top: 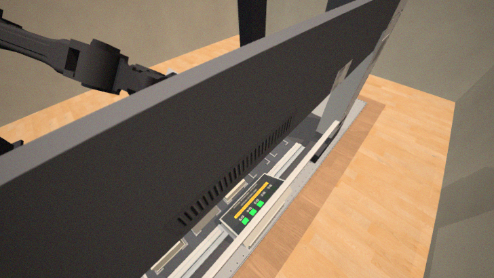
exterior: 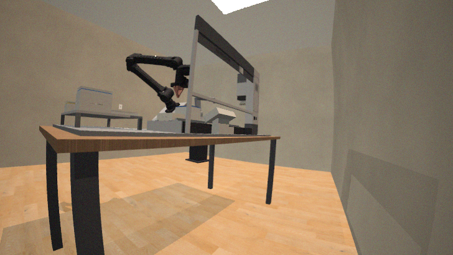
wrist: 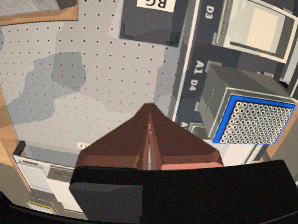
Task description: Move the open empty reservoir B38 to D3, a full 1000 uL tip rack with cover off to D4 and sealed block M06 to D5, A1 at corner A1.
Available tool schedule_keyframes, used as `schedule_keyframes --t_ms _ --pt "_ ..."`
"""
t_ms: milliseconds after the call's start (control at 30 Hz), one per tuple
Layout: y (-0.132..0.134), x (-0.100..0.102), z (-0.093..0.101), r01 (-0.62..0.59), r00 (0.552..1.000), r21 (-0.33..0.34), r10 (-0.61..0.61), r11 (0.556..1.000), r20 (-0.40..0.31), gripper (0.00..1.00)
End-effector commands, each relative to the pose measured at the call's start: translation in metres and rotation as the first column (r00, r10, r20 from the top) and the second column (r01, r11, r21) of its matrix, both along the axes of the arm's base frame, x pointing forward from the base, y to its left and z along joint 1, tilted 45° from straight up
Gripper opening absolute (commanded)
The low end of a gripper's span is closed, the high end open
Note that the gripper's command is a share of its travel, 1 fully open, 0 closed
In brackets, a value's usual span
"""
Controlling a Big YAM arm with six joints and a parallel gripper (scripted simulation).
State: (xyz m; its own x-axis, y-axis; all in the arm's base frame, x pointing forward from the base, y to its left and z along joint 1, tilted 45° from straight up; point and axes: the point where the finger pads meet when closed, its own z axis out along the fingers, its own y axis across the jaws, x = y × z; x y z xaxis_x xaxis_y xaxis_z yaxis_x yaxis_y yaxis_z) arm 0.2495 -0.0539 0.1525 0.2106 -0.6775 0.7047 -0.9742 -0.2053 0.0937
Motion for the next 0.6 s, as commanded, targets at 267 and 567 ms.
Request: schedule_keyframes --t_ms 267,567 --pt "0.044 -0.002 -0.042 -0.011 1.0 0.005 0.011 1.0 0.007 0.0" --pt "0.069 -0.006 -0.067 -0.011 1.0 0.005 0.011 1.0 0.007 0.0"
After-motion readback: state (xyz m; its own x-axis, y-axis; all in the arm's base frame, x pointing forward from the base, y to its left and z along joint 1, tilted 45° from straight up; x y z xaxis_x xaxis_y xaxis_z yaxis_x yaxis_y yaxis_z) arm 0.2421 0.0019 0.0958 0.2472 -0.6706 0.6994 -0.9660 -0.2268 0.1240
